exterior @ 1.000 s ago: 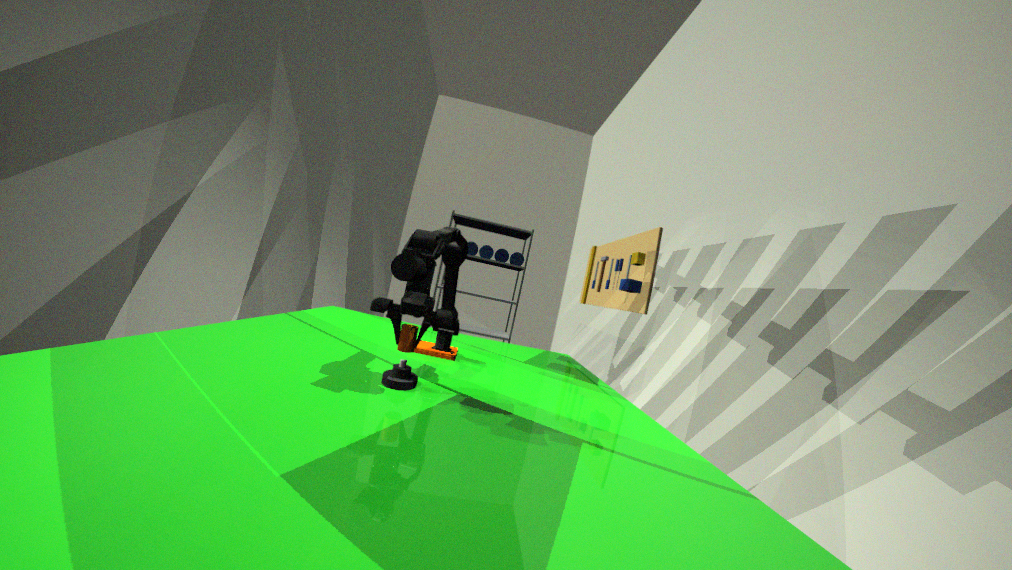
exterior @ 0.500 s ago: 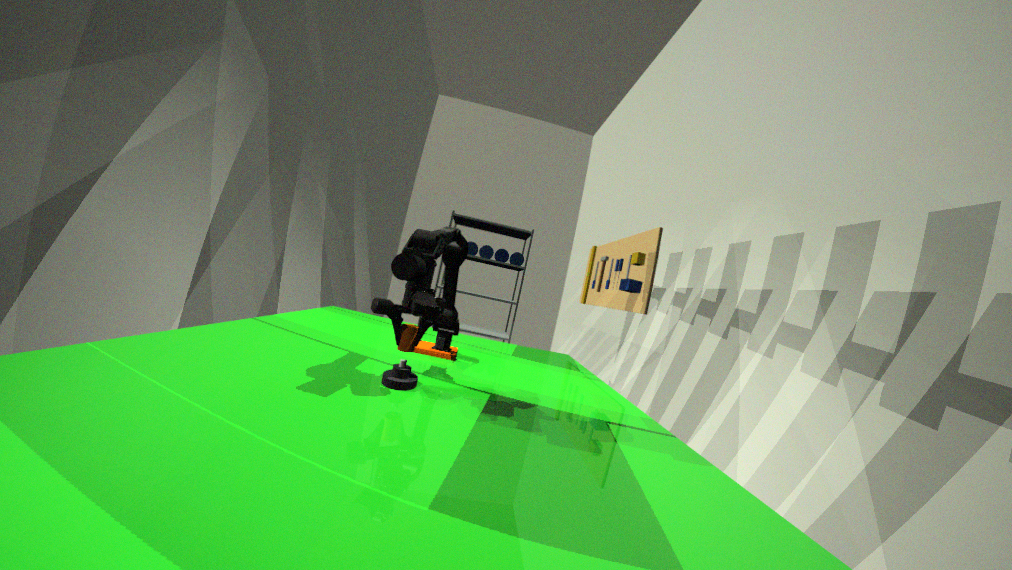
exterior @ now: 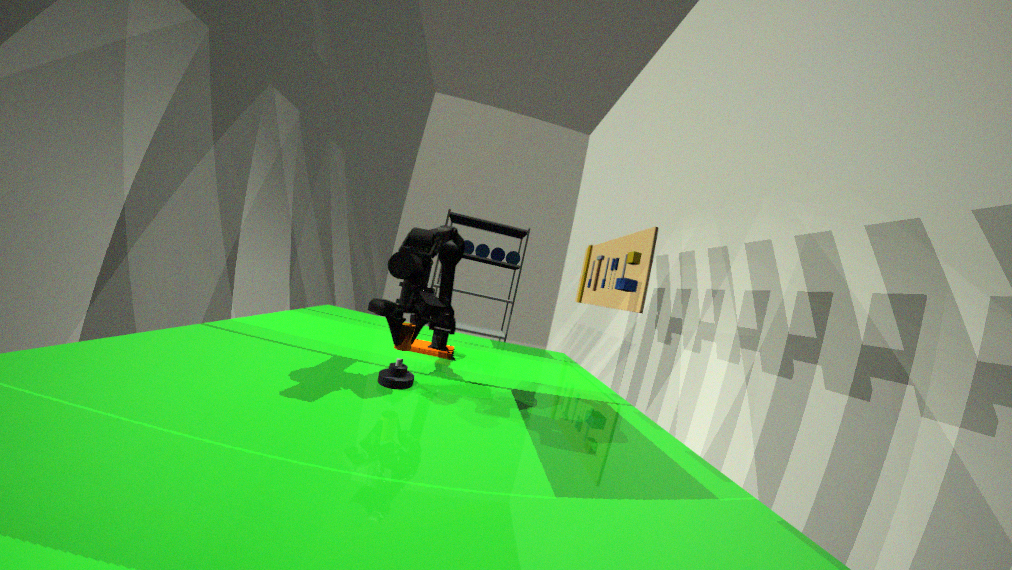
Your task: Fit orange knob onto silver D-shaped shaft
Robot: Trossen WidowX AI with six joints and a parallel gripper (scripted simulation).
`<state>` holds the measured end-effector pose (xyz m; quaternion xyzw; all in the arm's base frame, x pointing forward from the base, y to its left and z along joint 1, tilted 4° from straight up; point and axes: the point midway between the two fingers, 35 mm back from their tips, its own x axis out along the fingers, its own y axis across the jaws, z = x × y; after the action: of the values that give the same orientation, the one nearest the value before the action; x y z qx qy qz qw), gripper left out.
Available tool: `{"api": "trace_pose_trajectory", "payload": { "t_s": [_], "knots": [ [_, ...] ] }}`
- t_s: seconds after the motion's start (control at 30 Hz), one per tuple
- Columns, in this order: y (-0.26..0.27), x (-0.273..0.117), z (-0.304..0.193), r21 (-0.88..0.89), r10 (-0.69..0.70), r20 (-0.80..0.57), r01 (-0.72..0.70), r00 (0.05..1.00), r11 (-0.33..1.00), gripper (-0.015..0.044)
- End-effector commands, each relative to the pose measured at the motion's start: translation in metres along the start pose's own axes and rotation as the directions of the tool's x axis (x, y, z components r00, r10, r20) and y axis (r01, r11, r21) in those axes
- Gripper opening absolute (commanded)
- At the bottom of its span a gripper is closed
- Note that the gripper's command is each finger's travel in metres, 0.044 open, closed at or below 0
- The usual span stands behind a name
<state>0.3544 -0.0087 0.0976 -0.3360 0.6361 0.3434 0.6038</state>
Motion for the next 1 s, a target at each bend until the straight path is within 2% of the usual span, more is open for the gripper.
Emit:
{"api": "trace_pose_trajectory", "payload": {
  "t_s": [0.0, 0.57, 0.97],
  "knots": [
    [-0.002, 0.000, 0.000, -0.110, -0.003, -0.001, 0.003, 1.000, 0.994, 0.0000],
    [-0.002, 0.000, 0.001, -0.497, -0.003, -0.001, 0.002, 1.000, 0.868, 0.0000],
    [-0.001, 0.011, 0.000, -0.512, -0.003, -0.001, 0.002, 1.000, 0.859, 0.0000]
  ]
}}
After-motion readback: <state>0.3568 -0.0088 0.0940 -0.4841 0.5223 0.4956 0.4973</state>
